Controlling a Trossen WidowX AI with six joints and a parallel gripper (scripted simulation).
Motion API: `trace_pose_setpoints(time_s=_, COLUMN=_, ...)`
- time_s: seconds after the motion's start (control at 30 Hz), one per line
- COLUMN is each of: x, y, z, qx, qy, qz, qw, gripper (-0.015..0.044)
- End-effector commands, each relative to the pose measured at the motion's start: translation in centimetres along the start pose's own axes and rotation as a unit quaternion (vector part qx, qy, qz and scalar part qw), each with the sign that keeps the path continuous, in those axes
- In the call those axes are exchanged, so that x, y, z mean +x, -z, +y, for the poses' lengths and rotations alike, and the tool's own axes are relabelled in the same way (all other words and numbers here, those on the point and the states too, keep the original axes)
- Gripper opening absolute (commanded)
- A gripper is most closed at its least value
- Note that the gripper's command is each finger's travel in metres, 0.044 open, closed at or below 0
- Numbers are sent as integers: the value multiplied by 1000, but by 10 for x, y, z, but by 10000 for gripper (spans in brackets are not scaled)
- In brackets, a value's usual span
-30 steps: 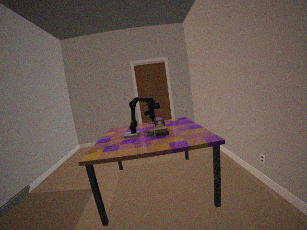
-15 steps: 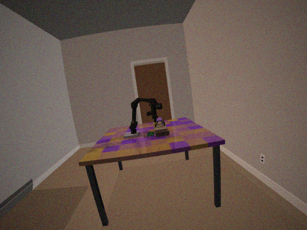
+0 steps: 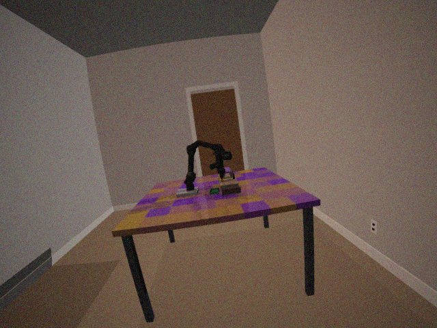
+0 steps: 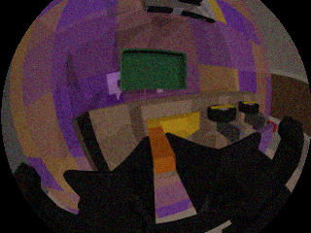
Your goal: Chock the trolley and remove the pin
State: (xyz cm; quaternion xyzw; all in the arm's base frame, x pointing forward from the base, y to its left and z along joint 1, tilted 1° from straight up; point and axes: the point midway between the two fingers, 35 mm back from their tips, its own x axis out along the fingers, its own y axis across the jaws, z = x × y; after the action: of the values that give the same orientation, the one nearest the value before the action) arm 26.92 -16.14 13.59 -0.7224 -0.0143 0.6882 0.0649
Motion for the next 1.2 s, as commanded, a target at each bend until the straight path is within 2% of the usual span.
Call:
trace_pose_setpoints(time_s=0.0, x=11, y=0, z=-1, qx=4, qy=3, qz=-2, qw=1000, gripper=0)
trace_pose_setpoints(time_s=0.3, x=30, y=-1, z=-2, qx=4, qy=3, qz=-2, qw=1000, gripper=0)
trace_pose_setpoints(time_s=1.17, x=30, y=0, z=-25, qx=4, qy=4, qz=-1, qw=1000, gripper=0)
